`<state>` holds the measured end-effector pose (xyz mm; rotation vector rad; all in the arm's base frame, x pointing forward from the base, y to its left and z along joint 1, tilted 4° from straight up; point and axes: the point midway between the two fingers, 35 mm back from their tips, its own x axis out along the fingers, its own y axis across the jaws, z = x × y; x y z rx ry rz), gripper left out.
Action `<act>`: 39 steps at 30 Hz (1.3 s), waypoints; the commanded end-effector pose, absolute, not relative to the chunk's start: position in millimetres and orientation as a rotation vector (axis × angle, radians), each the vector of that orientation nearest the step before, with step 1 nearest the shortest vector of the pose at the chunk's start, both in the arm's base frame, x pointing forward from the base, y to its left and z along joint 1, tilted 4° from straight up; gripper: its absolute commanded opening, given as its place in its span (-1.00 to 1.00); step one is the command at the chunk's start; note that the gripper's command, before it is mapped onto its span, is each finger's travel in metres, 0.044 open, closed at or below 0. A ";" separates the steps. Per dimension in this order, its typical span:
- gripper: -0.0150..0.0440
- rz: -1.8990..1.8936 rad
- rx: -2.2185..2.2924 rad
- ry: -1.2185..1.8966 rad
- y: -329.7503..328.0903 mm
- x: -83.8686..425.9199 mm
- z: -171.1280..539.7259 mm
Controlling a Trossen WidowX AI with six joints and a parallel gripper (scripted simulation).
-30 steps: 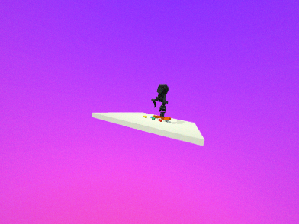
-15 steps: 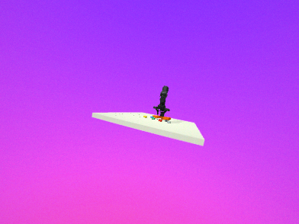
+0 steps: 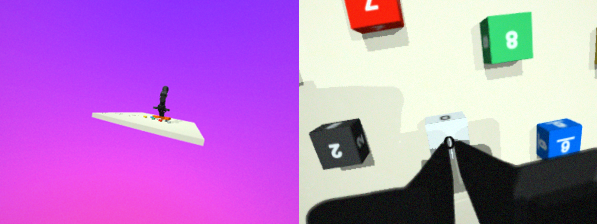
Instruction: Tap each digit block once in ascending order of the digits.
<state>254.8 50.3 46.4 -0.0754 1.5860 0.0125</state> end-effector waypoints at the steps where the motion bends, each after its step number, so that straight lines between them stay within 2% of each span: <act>1: -0.42 0.010 -0.074 1.587 50.0 254.5 41.9; 21: -0.42 0.009 -0.074 1.587 48.9 253.7 17.3; 29: -0.42 0.010 -0.074 1.587 50.3 254.8 49.5; 35: -0.42 0.010 -0.073 1.587 53.5 256.9 119.6; 39: -0.42 0.010 -0.073 1.587 53.5 255.8 128.4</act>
